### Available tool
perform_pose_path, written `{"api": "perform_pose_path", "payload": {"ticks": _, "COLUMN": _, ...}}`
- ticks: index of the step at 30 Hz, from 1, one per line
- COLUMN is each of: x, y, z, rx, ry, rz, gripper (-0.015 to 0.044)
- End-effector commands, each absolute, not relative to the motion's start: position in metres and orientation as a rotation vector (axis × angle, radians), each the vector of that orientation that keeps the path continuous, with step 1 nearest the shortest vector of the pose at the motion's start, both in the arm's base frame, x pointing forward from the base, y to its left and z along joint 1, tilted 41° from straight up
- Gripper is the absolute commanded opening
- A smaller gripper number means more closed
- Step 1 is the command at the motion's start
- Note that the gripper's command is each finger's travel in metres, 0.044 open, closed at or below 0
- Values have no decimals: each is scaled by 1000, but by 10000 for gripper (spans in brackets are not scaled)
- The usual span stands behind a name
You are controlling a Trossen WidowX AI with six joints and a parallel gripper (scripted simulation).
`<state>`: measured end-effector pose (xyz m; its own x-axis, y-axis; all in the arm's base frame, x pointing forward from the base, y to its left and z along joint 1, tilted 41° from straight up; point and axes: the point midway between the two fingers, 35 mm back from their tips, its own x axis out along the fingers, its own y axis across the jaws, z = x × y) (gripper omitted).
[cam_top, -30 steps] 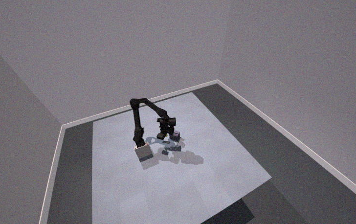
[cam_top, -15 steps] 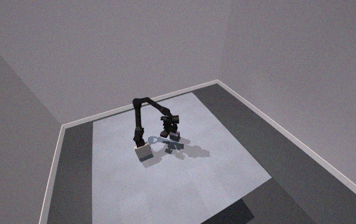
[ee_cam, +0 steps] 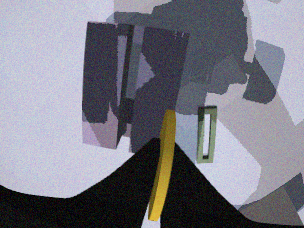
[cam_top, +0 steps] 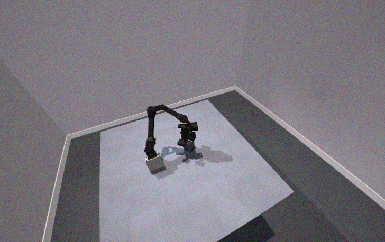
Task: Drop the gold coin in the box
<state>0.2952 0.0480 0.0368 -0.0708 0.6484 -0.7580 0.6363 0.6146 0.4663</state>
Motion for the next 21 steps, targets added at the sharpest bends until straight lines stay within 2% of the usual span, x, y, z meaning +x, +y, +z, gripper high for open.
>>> {"api": "perform_pose_path", "payload": {"ticks": 1, "x": 305, "y": 52, "z": 39, "rx": 1060, "ry": 1752, "rz": 16, "gripper": 0}}
{"api": "perform_pose_path", "payload": {"ticks": 8, "x": 320, "y": 58, "z": 41, "rx": 1060, "ry": 1752, "rz": 19, "gripper": 0}}
{"api": "perform_pose_path", "payload": {"ticks": 21, "x": 317, "y": 57, "z": 40, "rx": 1052, "ry": 1751, "rz": 18, "gripper": 0}}
